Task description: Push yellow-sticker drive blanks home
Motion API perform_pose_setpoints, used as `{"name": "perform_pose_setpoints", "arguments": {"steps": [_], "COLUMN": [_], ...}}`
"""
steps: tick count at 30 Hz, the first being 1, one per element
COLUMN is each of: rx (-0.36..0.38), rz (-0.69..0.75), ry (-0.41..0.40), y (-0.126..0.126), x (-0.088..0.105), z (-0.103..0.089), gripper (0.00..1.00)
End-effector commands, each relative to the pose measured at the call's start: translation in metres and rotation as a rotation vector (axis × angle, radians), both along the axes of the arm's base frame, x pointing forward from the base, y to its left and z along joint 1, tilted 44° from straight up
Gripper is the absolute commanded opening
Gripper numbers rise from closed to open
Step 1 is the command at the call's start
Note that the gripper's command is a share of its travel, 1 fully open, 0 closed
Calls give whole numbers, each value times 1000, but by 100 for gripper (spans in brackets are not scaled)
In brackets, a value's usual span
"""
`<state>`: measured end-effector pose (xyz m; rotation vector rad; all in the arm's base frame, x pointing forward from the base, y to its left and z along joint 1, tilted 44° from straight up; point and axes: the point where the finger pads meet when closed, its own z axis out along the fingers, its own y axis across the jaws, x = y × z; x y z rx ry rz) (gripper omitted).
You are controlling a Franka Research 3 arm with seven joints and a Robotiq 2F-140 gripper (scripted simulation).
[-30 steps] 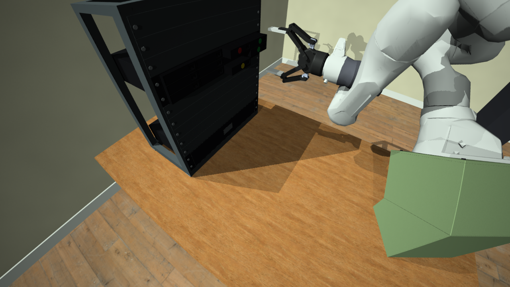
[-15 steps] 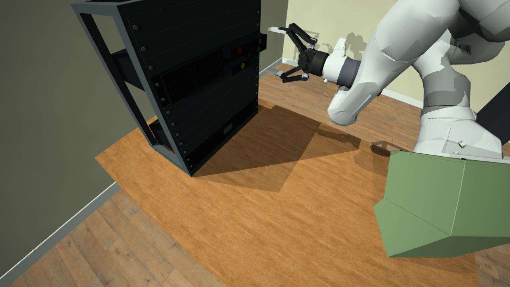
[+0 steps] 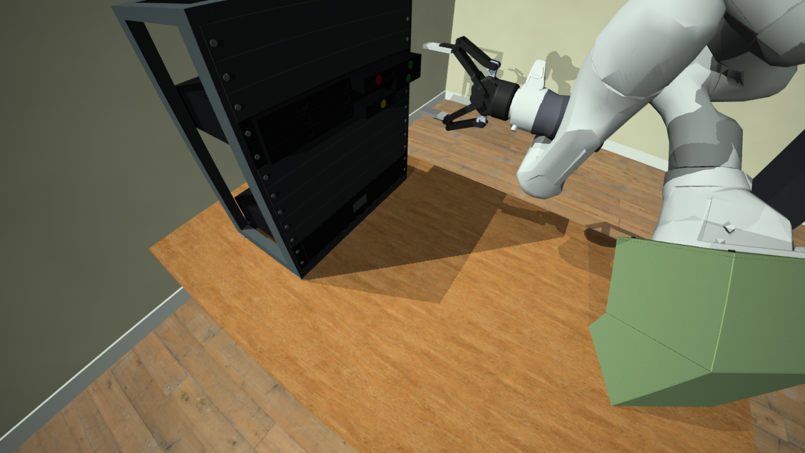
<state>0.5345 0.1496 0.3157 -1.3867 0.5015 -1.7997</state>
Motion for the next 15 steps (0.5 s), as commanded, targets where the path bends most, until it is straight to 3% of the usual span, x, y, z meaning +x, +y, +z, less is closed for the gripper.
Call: {"name": "perform_pose_setpoints", "arguments": {"steps": [1, 8, 9, 15], "rx": [1, 1, 1, 1], "rz": [4, 4, 4, 4], "ry": [-1, -1, -1, -1], "y": [0, 0, 0, 0], "x": [0, 0, 0, 0], "z": [1, 1, 1, 1], "gripper": [100, 100, 0, 0]}}
